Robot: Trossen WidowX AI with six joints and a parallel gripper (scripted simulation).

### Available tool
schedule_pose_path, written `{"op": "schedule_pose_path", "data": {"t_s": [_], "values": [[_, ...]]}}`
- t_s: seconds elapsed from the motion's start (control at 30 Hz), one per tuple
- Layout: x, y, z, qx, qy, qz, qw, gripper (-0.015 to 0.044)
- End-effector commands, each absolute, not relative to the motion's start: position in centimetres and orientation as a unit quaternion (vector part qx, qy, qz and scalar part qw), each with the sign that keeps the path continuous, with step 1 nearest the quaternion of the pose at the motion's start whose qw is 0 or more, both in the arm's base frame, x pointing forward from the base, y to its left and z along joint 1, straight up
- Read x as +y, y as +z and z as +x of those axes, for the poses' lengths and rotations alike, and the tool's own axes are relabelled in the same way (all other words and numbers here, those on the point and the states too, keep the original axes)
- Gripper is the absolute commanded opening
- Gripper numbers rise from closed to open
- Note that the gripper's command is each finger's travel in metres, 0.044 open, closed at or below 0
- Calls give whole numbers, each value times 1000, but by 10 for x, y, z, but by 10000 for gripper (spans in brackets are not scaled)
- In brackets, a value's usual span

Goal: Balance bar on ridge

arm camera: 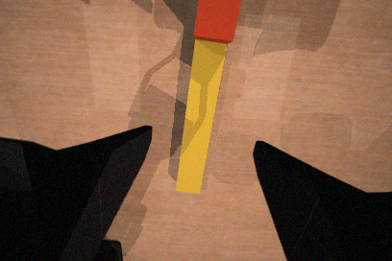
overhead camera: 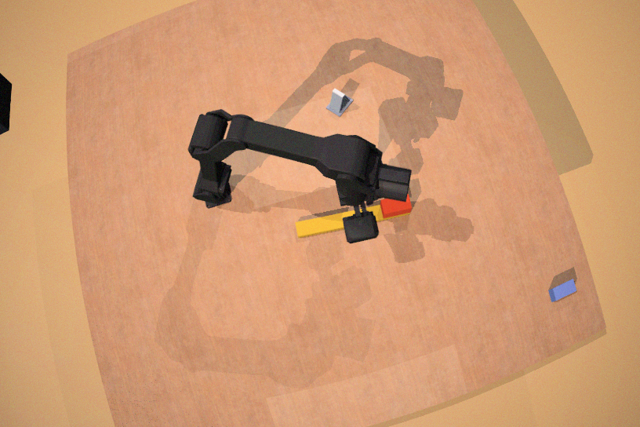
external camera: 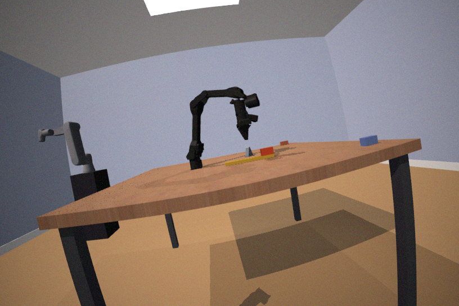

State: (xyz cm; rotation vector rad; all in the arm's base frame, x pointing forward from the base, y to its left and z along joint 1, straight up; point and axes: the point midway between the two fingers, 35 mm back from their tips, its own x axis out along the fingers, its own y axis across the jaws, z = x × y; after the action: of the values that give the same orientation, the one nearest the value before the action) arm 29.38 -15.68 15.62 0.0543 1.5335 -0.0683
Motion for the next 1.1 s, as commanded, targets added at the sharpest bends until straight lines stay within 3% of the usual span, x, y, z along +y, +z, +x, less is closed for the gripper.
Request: {"op": "schedule_pose_path", "data": {"t_s": [0.0,0.4,1.07], "values": [[-156,149,298,697,-34,25,716,315],[-157,76,299,697,-34,25,716,315],[-157,55,300,697,-34,25,716,315]]}}
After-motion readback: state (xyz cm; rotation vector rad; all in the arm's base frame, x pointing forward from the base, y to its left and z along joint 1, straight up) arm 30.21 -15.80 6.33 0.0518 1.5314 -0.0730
